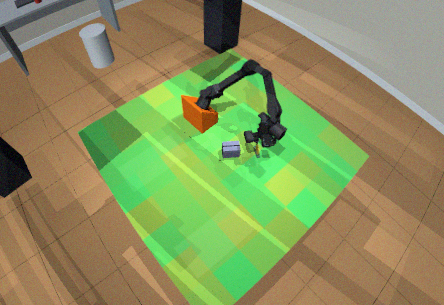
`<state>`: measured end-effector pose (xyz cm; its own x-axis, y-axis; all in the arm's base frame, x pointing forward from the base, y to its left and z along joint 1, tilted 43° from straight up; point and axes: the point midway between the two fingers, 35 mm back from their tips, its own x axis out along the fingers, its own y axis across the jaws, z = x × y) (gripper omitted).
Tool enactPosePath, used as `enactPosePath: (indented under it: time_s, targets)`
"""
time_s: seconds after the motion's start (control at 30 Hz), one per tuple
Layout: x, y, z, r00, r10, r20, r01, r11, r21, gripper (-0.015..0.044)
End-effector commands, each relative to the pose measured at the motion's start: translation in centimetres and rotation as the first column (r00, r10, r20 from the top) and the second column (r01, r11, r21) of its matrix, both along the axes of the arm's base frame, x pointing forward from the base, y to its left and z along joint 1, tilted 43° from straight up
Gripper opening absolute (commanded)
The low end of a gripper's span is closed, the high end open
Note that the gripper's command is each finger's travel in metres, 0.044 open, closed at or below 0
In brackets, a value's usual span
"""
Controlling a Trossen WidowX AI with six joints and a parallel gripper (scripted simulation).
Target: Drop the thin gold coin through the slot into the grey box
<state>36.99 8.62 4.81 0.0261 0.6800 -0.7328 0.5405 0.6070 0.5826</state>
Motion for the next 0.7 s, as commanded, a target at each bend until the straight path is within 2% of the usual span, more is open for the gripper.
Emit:
enactPosePath:
  time_s: [0.0,0.67]
  targets:
    - [-0.1,0.6,-1.0,1.0,-0.005,-0.011,0.005,1.0,0.005,0.0161]
    - [0.0,2.4,-3.0,1.0,-0.005,-0.011,0.005,1.0,0.005,0.0161]
